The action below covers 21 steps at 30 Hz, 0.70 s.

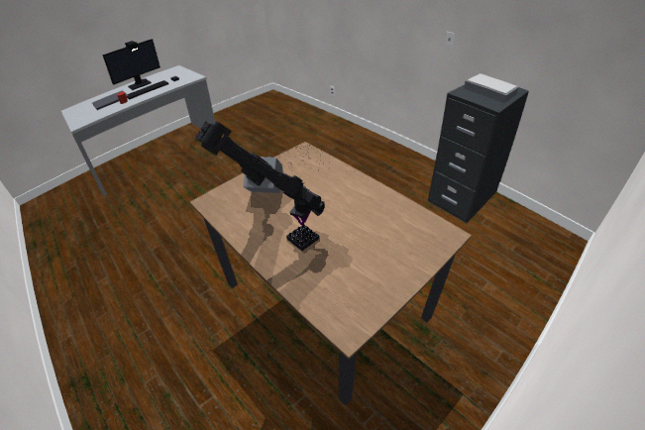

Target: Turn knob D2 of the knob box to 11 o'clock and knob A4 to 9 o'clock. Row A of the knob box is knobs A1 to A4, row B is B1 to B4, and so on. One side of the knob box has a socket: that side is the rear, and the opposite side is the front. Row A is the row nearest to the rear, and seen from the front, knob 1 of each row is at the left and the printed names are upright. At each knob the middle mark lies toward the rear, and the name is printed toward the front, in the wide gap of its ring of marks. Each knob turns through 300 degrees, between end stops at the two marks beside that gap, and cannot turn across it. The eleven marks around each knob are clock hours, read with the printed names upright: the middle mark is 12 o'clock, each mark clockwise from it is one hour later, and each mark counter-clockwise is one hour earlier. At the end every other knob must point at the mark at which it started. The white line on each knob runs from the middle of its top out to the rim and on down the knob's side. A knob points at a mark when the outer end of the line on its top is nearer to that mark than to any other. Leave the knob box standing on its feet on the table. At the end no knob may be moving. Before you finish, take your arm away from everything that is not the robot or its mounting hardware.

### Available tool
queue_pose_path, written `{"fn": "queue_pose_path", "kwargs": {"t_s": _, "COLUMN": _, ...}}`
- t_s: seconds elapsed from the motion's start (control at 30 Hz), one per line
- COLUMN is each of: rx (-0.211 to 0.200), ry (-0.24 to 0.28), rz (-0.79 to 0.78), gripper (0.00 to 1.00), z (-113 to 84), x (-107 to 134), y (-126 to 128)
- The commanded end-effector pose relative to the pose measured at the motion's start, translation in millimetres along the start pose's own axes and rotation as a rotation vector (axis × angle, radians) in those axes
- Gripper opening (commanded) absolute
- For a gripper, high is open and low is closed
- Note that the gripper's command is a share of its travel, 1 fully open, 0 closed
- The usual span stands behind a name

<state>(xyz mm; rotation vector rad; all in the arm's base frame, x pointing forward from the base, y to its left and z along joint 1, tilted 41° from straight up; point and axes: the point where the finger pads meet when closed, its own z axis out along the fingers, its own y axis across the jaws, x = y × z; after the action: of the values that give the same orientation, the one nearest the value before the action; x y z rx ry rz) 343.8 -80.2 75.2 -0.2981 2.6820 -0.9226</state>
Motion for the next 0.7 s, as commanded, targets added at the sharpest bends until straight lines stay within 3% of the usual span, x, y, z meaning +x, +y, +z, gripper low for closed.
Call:
{"fn": "queue_pose_path", "kwargs": {"t_s": 0.0, "rx": 0.003, "ry": -0.015, "rz": -0.001, "gripper": 0.18, "z": 0.8, "x": -4.4, "y": -2.8}}
{"fn": "queue_pose_path", "kwargs": {"t_s": 0.67, "rx": 0.001, "ry": -0.014, "rz": -0.008, "gripper": 0.18, "z": 0.8, "x": -4.8, "y": -0.8}}
